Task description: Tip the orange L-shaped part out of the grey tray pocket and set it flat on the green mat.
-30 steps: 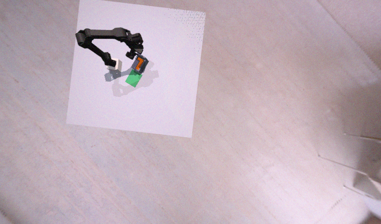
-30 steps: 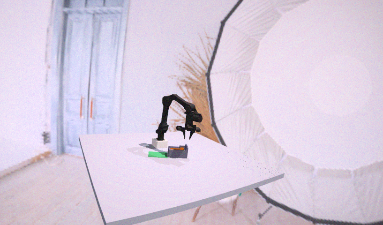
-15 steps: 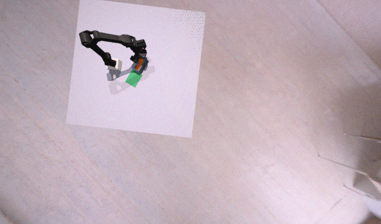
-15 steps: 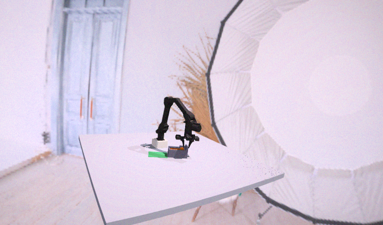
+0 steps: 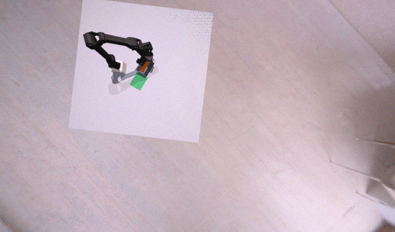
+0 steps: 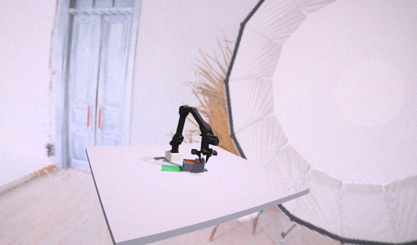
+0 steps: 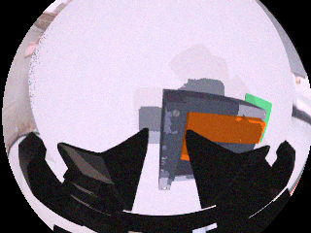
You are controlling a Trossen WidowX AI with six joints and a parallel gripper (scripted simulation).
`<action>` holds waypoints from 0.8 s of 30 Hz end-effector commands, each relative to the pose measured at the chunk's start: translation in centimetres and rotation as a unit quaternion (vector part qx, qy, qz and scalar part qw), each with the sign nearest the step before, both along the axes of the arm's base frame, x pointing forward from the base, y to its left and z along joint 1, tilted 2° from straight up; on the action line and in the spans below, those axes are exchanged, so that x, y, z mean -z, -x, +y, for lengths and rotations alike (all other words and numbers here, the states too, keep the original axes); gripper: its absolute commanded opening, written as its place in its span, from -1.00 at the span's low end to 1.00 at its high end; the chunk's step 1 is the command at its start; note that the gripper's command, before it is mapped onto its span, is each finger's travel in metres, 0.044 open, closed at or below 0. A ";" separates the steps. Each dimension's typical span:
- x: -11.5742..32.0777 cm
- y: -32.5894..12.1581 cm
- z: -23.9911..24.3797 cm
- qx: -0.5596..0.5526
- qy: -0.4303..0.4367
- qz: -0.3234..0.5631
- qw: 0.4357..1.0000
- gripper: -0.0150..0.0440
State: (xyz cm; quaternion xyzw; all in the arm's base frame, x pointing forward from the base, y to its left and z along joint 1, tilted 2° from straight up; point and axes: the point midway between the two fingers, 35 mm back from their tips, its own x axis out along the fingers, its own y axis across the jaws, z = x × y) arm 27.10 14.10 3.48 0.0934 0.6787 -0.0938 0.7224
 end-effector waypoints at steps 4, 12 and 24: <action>1.6 0.3 -0.3 -0.001 0.005 0.008 1.000 0.12; 2.0 0.3 -0.3 -0.001 0.005 0.008 1.000 0.12; 1.8 0.0 -0.1 0.000 0.001 0.003 1.000 0.12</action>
